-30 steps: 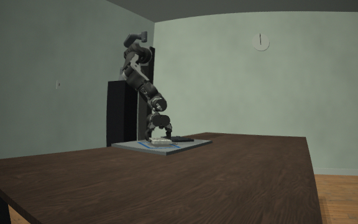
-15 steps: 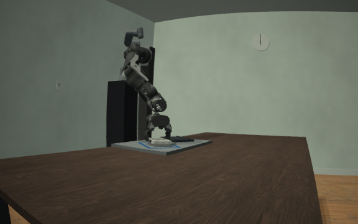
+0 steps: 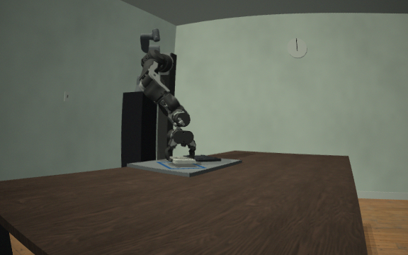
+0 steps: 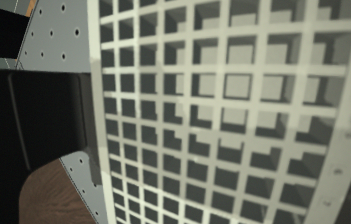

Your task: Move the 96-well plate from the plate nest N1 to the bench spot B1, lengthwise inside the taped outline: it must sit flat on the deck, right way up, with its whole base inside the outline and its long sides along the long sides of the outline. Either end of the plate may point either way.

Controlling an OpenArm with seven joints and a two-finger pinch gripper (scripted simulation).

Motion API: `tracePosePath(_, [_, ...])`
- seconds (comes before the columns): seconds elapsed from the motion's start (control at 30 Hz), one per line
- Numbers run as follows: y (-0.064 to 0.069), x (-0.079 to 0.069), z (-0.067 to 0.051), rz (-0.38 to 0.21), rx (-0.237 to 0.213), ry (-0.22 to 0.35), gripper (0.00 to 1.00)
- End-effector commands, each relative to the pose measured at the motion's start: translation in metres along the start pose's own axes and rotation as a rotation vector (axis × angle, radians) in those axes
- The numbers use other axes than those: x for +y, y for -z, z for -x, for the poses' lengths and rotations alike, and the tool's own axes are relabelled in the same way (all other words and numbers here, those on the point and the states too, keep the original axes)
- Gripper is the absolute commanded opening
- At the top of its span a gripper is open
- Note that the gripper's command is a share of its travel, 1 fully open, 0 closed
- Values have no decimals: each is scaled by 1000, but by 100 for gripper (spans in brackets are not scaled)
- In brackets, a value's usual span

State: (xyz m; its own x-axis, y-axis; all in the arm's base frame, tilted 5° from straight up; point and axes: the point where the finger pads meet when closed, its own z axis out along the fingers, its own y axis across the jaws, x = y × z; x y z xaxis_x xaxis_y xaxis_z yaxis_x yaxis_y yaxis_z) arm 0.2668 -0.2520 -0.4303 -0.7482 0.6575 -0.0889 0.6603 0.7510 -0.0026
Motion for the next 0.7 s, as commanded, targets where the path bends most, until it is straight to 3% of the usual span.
tracePosePath(0.0, [1, 0, 1, -3, -1, 0, 0])
tracePosePath(0.67, [-1, -1, -2, -3, 2, -1, 0])
